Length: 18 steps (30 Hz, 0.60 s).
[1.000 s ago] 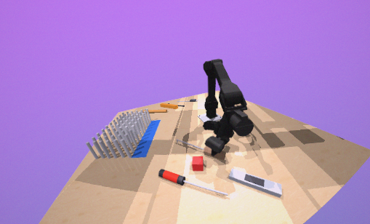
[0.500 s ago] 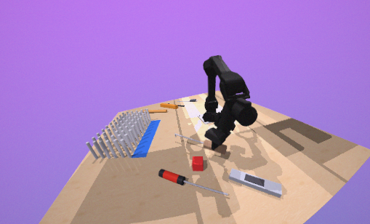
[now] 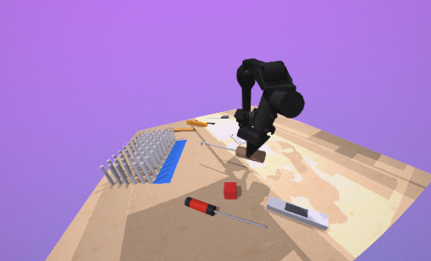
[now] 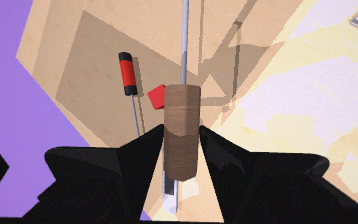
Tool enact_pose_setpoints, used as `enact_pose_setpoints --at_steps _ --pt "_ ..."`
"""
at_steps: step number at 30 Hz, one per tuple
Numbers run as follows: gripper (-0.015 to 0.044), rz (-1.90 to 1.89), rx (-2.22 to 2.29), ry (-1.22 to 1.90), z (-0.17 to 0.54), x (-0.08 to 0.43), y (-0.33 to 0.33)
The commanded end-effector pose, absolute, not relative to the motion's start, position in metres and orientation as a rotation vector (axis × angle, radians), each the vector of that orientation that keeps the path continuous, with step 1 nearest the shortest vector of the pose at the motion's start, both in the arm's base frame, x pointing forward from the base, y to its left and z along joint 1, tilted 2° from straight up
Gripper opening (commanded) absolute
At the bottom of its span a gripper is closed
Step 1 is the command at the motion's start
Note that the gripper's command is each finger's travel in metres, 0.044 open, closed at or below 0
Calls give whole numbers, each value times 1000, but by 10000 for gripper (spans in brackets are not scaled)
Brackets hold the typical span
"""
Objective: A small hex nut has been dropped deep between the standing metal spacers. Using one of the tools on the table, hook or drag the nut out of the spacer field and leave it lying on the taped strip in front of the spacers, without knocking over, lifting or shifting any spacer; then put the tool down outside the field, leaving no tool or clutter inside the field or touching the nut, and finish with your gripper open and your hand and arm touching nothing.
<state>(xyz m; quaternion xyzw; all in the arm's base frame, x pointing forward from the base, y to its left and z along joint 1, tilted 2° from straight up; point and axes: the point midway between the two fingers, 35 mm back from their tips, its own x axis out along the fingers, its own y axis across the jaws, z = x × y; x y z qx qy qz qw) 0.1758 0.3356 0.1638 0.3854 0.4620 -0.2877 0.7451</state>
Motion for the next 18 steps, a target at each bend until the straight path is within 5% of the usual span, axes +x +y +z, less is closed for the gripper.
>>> enact_pose_setpoints --at_steps 1,18 --pt "0 -628 853 1011 186 174 332" --pt "0 -609 805 1058 219 191 303"
